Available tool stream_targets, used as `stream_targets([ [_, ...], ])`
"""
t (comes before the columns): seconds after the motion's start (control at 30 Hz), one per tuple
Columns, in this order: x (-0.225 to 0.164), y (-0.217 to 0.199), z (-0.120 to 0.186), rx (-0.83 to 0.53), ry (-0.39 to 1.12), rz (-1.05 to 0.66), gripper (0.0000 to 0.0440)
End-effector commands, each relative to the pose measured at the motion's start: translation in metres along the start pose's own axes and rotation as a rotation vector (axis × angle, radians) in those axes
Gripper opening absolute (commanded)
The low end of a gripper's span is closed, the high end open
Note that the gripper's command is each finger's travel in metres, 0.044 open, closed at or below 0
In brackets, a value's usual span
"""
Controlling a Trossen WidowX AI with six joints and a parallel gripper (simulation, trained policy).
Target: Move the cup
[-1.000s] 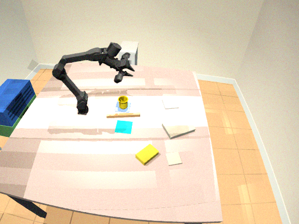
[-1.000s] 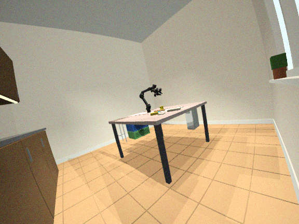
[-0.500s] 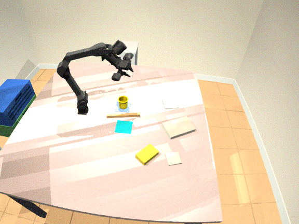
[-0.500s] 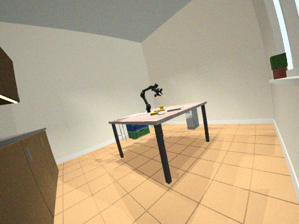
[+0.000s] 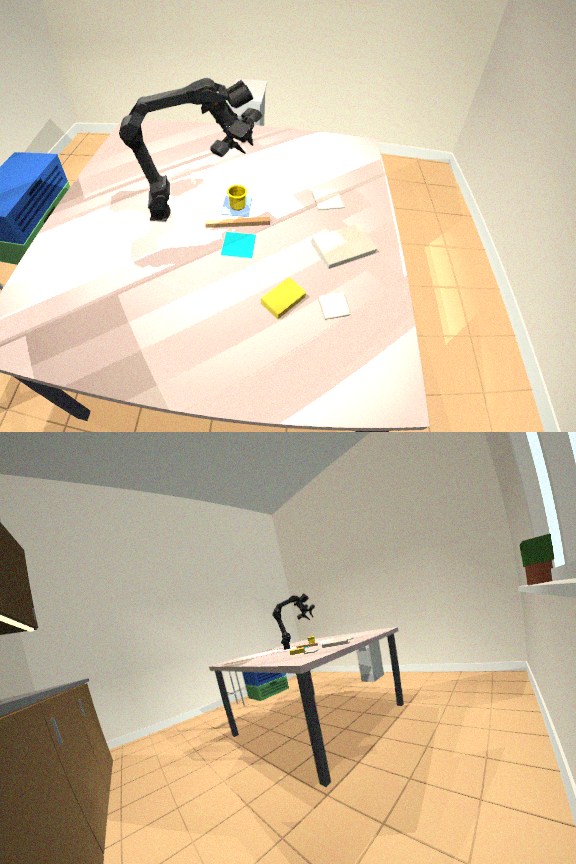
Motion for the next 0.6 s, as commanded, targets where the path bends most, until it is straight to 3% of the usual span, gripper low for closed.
stream_targets([
  [0.0, 0.000, 0.001, -0.004, -0.038, 0.036, -0.032, 0.0157],
  [0.2, 0.000, -0.001, -0.015, -0.122, 0.092, -0.066, 0.0143],
  [0.57, -0.002, -0.010, -0.041, -0.289, 0.190, -0.102, 0.0157],
])
Point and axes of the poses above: the point midway between the two fingers, 35 mm back from their tips, its own z axis back along the fingers, its own y axis across the jaws, x = y × z, the point moved 10 cm from there along z, back along the fingers, and after that the axes turned 11 degrees about z, right-handed, at the moved point
